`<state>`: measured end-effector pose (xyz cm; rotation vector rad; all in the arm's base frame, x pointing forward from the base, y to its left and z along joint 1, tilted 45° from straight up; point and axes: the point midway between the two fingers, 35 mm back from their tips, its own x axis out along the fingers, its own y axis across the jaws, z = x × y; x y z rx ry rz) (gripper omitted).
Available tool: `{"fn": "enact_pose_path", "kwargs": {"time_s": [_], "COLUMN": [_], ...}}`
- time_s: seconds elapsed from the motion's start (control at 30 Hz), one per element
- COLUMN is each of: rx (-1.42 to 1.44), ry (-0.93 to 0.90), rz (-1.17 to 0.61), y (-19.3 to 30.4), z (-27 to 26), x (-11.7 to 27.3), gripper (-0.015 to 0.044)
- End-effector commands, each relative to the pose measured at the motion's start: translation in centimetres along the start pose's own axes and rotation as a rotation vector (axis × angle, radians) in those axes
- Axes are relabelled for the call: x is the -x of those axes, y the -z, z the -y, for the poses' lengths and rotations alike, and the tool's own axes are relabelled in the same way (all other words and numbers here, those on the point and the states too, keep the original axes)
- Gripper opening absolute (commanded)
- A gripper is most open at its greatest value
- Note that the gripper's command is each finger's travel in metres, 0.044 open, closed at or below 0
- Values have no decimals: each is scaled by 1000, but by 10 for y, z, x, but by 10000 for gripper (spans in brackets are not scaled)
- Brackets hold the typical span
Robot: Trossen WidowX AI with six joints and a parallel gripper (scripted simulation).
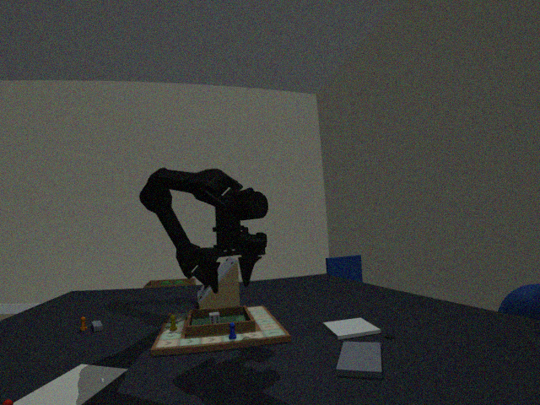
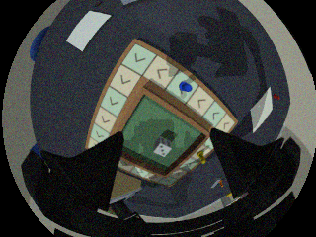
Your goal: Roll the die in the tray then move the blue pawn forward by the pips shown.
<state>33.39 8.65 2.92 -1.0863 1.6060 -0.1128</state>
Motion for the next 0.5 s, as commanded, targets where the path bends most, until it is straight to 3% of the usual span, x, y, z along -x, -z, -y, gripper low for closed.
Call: {"fn": "enact_pose_path", "kwargs": {"time_s": [0.0,0.23,0.27,0.47], "rx": [-202,-450,-256,-256], "ry": [-13,-3,-5,-5], "rz": [7,-6,15,15], "y": [52,121,65,65], "z": [-34,-65,-44,-44], "x": [32,47,39,39], "gripper": [440,440,440,440]}}
